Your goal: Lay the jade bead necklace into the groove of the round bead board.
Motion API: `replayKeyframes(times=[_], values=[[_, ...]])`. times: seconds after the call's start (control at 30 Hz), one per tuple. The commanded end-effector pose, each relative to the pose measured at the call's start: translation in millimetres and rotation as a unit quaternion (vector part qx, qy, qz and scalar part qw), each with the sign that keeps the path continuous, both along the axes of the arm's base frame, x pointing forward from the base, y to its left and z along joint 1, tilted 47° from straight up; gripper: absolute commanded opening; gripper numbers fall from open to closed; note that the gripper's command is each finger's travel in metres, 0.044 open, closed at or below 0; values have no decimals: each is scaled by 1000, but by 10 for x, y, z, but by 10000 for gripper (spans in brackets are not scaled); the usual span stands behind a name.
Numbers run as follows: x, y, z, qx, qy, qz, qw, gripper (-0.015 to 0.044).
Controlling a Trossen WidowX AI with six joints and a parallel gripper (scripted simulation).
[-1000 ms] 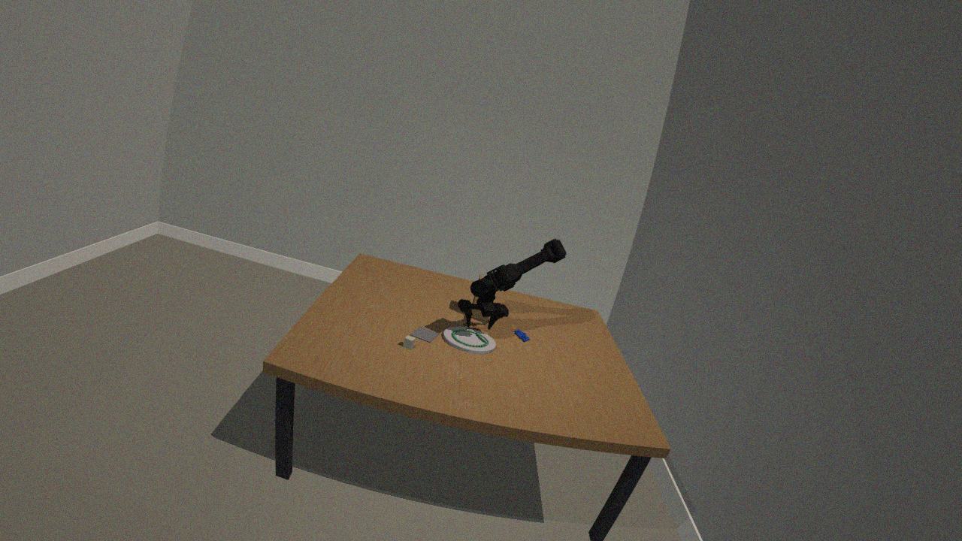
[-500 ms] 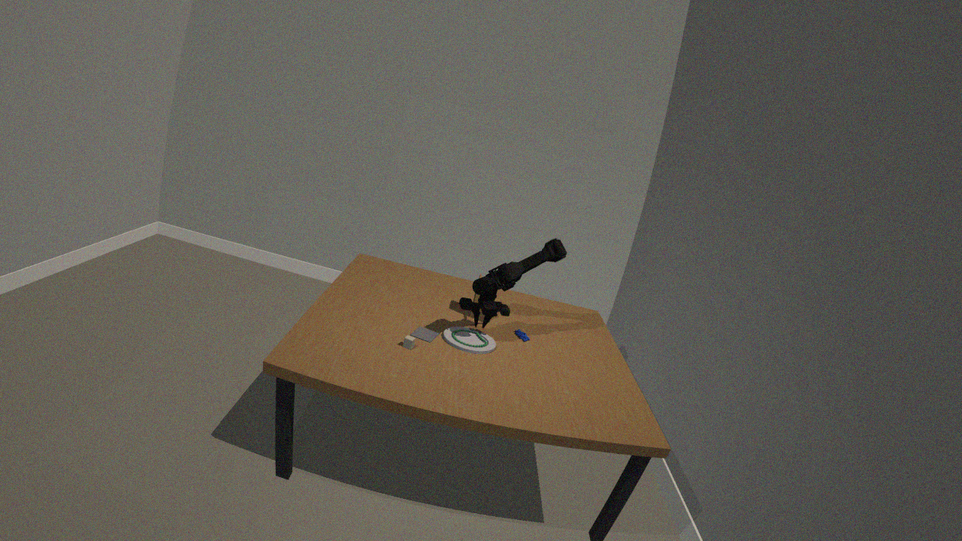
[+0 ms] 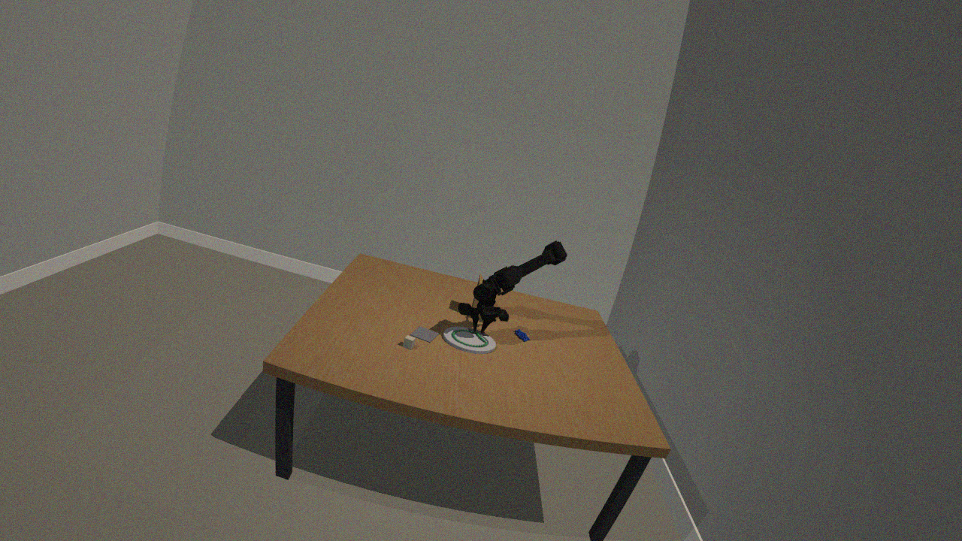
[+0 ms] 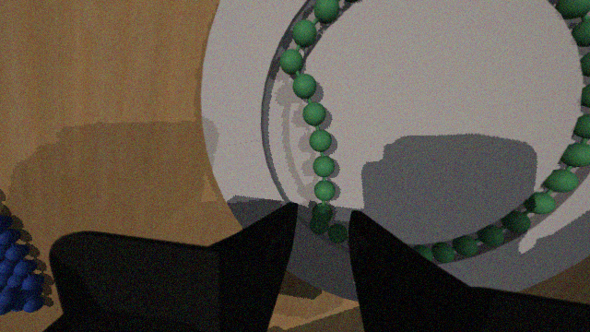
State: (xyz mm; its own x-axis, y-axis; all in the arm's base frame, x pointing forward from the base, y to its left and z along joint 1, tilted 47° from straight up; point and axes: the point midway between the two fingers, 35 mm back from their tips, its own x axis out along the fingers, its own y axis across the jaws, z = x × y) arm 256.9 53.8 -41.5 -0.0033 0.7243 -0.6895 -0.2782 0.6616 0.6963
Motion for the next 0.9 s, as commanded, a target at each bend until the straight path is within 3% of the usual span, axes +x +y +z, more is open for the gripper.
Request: replayKeyframes(times=[0.0, 0.17, 0.33, 0.87], values=[[-20, 52, -58, 3, 6, -2, 1000, 120], [-22, 69, -72, 3, 7, -2, 1000, 120], [-11, 57, -48, 1, 2, 0, 1000, 0], [-11, 57, -48, 1, 2, 0, 1000, 0]])
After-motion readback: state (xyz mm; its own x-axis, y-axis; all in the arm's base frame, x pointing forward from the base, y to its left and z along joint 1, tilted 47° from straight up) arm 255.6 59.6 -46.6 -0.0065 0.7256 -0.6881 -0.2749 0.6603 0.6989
